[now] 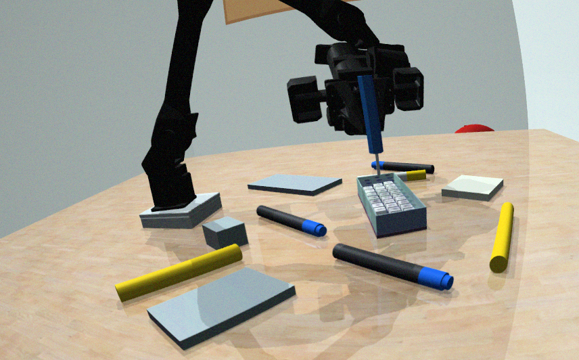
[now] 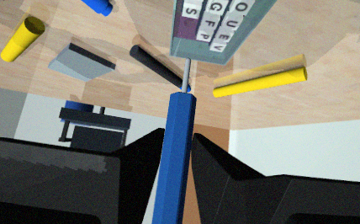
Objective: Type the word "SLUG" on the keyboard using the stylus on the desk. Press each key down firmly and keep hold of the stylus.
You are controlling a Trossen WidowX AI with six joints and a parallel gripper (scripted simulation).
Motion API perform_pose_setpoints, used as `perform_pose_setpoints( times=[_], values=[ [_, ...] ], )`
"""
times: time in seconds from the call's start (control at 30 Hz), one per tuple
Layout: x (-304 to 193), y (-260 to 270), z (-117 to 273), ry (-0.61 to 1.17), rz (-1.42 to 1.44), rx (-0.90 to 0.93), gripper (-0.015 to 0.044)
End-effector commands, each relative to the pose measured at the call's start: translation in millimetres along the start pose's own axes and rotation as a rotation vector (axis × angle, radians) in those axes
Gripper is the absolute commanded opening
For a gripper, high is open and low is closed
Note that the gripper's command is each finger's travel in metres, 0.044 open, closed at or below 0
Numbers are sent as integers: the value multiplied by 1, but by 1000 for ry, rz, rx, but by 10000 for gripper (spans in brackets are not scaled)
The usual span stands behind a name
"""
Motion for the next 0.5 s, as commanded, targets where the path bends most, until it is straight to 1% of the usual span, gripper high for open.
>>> perform_pose_setpoints(
  times=[0.0,0.13,0.23,0.47],
  values=[
    [17,2,-10,8,5,4,0],
    [22,3,-13,7,5,4,0],
    [24,2,-15,8,5,4,79],
    [24,2,-15,8,5,4,81]
  ],
)
Point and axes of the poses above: the point midway between the two fingers, 35 mm back from their tips, its own z axis back along the fingers, its own y axis across the jaws, x = y × z, the point moved 9 cm from there along z, back along the fingers, and after that the axes turned 4 degrees about -z, right-handed, at the moved point
